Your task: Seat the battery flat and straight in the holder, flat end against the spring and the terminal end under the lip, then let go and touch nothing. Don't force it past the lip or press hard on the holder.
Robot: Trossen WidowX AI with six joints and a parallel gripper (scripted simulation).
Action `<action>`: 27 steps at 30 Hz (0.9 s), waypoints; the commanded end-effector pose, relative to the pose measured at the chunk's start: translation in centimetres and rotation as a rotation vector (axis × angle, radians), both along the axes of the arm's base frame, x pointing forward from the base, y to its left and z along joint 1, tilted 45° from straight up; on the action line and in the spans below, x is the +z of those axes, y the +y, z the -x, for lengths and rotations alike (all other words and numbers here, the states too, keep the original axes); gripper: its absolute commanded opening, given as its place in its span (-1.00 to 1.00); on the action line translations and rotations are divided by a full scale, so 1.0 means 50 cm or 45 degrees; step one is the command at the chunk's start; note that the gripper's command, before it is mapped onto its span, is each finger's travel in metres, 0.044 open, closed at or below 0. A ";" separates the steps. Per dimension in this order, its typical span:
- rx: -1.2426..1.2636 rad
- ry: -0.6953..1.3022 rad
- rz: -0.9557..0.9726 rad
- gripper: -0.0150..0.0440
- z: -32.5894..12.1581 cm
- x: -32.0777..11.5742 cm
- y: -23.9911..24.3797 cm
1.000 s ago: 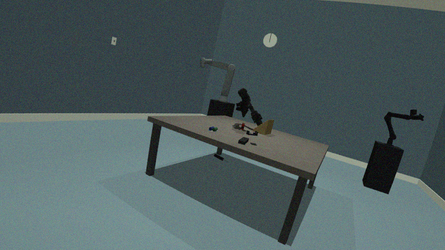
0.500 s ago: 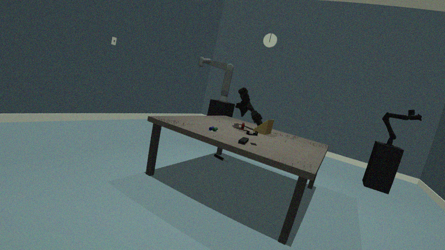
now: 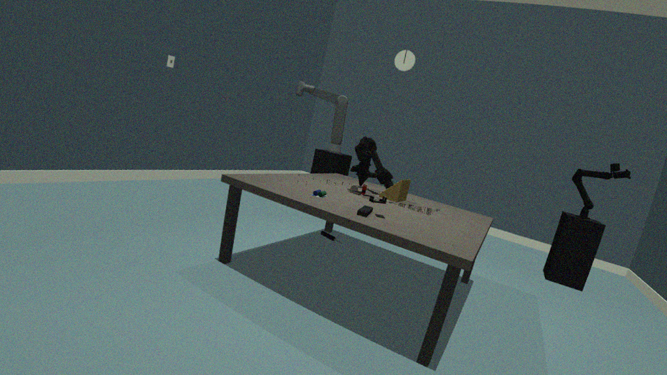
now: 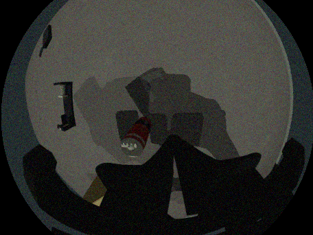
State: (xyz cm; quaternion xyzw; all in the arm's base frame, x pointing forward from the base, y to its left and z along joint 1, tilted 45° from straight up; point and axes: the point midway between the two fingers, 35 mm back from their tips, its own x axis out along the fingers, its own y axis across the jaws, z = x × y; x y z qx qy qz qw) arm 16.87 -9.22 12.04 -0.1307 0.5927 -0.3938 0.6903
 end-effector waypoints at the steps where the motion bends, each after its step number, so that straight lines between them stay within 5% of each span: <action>1: 0.000 0.005 0.008 -0.49 -0.001 -0.008 -0.005; 27: 0.001 0.004 0.001 -0.49 -0.038 -0.062 0.049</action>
